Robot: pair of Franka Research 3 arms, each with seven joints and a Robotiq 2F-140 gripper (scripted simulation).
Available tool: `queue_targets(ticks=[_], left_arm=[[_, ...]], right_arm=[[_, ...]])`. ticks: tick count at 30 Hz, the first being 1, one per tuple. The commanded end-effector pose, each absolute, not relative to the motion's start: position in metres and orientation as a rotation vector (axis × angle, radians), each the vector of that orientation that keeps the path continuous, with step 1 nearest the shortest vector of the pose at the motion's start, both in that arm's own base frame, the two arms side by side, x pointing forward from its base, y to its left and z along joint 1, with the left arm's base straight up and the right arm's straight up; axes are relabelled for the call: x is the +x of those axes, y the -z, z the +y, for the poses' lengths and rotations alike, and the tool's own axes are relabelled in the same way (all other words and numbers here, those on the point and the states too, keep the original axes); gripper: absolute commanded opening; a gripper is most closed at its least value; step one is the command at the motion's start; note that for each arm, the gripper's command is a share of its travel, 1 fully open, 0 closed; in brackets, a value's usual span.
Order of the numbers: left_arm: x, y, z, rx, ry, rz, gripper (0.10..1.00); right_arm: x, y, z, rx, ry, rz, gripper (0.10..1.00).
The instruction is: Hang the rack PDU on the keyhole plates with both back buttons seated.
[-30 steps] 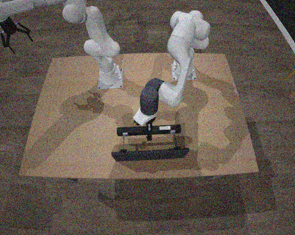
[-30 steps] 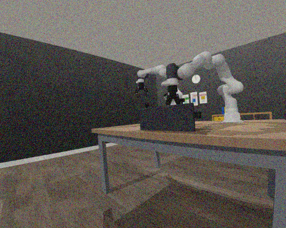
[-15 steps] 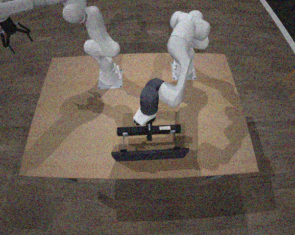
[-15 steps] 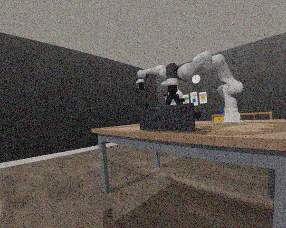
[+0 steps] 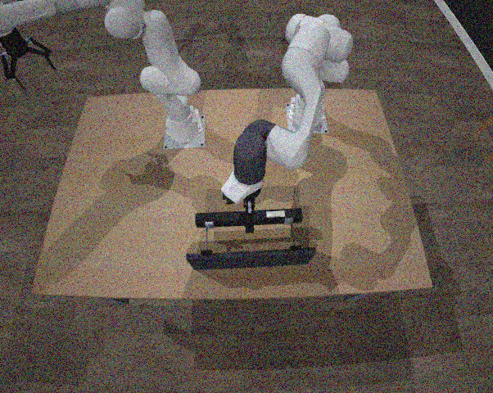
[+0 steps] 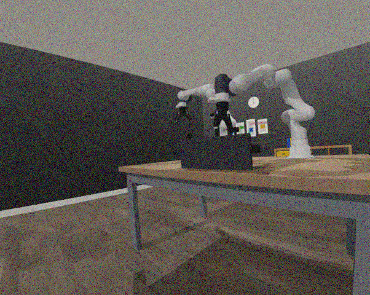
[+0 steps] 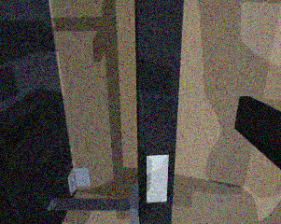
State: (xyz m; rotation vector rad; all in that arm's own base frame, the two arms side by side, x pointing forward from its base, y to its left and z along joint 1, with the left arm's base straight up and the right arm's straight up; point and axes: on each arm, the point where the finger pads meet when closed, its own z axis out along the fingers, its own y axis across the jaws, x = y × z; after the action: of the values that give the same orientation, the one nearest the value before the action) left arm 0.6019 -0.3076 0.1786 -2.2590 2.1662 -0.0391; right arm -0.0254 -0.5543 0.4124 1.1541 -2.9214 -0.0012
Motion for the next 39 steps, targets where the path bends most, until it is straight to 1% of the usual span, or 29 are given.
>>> queue_targets(ticks=[1,20,39], left_arm=[[0.595,-0.188,-0.305,-2.260,0.006,2.178,1.000],[0.589,-0.192,-0.305,-2.260,0.006,2.178,1.000],[0.524,-0.192,-0.308,-2.260,0.006,2.178,1.000]], right_arm=[[-0.025,-0.412,-0.554,1.154,0.001,-2.921,1.000],[-0.025,-0.412,-0.554,1.154,0.001,-2.921,1.000],[-0.025,-0.412,-0.554,1.154,0.001,-2.921,1.000]])
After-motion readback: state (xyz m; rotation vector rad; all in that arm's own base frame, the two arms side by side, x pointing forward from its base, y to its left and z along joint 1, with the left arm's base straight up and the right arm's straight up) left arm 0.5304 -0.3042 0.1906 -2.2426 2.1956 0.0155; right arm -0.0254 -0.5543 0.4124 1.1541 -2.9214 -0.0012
